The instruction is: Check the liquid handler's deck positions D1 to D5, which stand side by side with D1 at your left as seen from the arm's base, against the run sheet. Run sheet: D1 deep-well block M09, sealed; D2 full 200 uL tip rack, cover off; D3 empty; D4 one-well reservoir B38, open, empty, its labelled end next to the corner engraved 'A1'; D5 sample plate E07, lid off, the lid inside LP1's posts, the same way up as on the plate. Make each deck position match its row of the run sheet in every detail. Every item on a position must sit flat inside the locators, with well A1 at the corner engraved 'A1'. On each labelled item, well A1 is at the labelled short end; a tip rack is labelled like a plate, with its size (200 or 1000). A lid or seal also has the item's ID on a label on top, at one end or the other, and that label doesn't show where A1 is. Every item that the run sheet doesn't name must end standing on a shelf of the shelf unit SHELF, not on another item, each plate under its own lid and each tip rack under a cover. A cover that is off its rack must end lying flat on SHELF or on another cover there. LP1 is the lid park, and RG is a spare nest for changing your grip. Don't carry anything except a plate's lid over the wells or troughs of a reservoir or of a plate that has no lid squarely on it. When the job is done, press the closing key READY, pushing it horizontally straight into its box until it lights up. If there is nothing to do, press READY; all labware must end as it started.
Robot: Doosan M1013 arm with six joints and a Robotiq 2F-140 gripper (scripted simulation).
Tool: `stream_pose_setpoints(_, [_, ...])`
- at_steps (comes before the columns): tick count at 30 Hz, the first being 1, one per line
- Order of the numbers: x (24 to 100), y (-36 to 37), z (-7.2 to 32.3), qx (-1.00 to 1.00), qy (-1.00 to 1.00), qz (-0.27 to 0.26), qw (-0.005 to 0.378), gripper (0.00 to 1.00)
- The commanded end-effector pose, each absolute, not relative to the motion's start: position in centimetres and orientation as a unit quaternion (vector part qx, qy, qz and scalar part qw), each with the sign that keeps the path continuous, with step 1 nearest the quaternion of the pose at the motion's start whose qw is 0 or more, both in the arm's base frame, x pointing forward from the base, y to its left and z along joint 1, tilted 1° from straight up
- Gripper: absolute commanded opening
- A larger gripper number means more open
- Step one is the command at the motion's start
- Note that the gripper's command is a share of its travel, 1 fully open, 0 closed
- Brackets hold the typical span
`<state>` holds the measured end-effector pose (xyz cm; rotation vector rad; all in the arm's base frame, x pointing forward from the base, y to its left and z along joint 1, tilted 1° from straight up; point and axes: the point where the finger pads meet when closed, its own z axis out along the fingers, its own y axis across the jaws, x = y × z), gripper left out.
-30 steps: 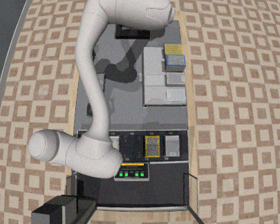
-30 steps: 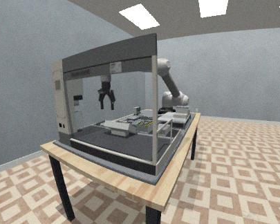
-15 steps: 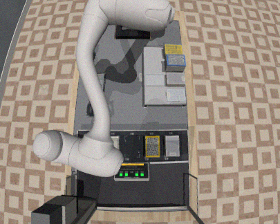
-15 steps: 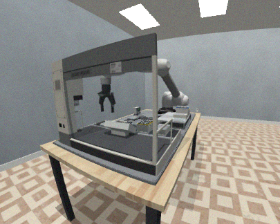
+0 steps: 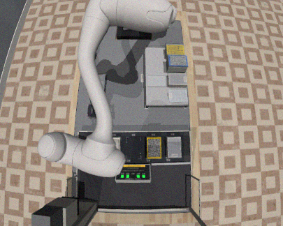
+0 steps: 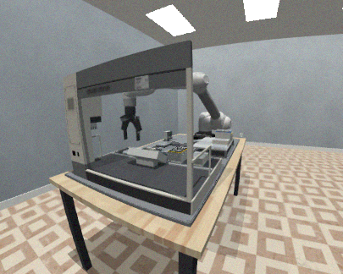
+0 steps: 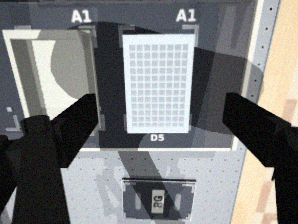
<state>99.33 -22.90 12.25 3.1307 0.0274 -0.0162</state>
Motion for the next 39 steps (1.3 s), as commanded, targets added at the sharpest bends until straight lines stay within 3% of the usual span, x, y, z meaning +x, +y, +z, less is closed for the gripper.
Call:
stream_pose_setpoints(1, [99.3,-23.2,10.9,1.0,0.006,-0.007,0.006,0.79])
stream_pose_setpoints(39, [99.2,-23.2,5.4,1.0,0.006,-0.007,0.006,0.79])
